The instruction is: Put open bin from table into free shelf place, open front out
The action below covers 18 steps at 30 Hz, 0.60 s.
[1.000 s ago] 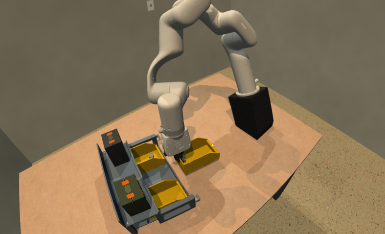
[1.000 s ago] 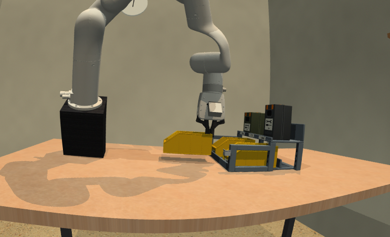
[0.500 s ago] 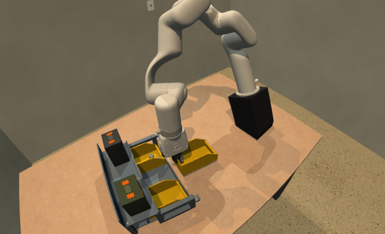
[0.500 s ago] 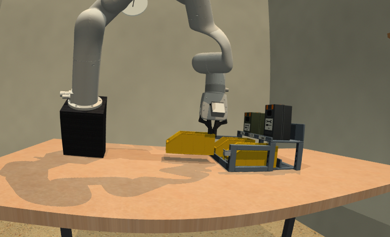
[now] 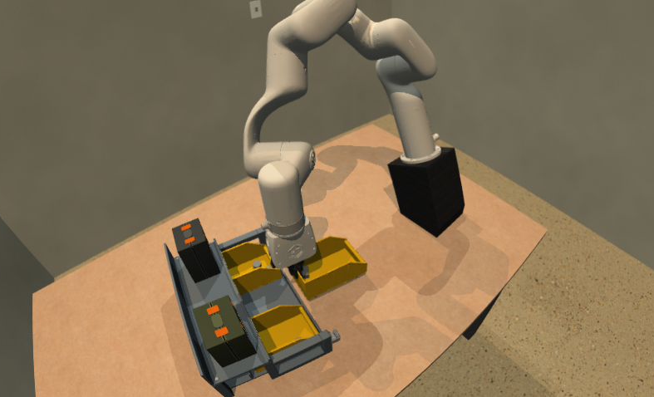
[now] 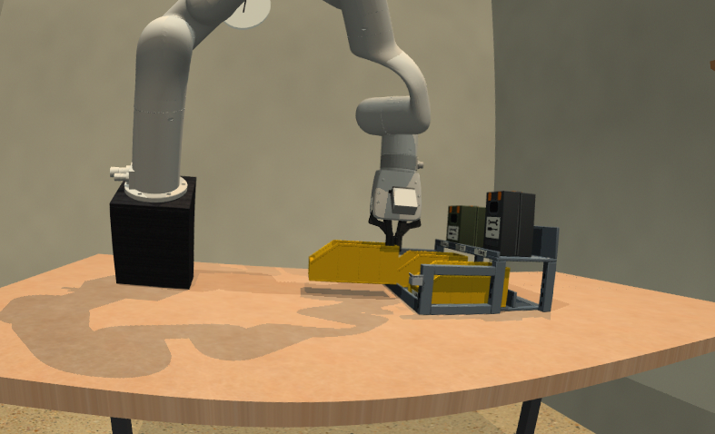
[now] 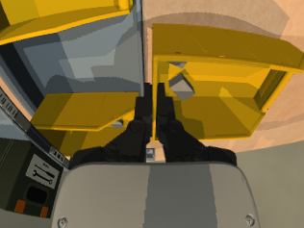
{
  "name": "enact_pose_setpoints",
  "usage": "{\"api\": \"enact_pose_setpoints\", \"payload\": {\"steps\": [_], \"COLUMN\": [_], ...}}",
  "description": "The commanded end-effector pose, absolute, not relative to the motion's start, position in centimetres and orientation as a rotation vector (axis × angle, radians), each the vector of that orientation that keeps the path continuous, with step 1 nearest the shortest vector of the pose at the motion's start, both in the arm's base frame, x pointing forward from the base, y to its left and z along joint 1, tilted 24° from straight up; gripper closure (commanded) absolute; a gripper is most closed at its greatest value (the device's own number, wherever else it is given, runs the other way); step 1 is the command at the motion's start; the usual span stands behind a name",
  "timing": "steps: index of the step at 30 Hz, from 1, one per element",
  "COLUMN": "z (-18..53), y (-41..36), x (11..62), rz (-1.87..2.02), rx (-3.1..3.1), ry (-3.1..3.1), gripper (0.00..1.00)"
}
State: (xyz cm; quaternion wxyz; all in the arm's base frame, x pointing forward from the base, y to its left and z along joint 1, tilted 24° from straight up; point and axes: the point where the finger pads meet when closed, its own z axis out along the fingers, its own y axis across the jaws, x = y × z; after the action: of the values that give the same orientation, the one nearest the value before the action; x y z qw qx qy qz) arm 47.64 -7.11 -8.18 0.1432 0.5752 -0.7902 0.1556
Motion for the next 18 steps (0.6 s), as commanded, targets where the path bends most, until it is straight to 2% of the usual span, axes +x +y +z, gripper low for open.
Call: {"api": "enact_pose_setpoints", "payload": {"steps": [1,18], "z": [-8.06,-7.98], "y": [-7.09,-7.38], "x": [47.89,48.83], "rz": [0.451,0.451], "rx": [1.661,1.661], "ry": [-2.28,-2.28], "gripper": [1.0,1.0]}}
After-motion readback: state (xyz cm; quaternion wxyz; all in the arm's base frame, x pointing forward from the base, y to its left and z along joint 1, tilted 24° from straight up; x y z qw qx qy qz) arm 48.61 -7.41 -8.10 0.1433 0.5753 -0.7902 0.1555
